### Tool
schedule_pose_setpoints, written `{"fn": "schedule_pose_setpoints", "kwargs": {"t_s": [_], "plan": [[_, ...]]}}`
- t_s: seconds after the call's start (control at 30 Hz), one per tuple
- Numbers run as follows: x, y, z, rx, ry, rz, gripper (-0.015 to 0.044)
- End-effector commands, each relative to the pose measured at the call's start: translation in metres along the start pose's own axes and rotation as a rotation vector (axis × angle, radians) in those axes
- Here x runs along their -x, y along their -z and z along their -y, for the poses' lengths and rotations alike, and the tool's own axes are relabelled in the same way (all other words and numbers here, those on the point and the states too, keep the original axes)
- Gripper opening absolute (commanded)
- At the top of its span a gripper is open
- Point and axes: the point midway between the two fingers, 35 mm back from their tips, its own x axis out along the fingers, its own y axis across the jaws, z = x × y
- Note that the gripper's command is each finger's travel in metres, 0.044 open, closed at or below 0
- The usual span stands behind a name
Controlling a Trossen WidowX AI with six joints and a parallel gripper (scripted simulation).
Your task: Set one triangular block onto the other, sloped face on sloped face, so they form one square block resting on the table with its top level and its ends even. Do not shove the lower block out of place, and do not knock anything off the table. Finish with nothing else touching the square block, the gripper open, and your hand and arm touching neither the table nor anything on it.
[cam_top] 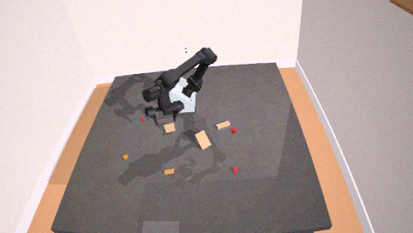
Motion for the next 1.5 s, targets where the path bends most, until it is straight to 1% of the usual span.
{"fn": "schedule_pose_setpoints", "kwargs": {"t_s": [0.0,0.2,0.27,0.43,1.47], "plan": [[-0.014,-0.035,-0.047,0.036,-0.070,-0.045,0.0440],[-0.040,-0.074,-0.149,0.107,-0.205,-0.161,0.0440],[-0.043,-0.077,-0.161,0.114,-0.220,-0.175,0.0440],[-0.045,-0.076,-0.161,0.115,-0.219,-0.175,0.0440],[-0.094,-0.065,-0.166,0.115,-0.218,-0.175,0.0440]]}}
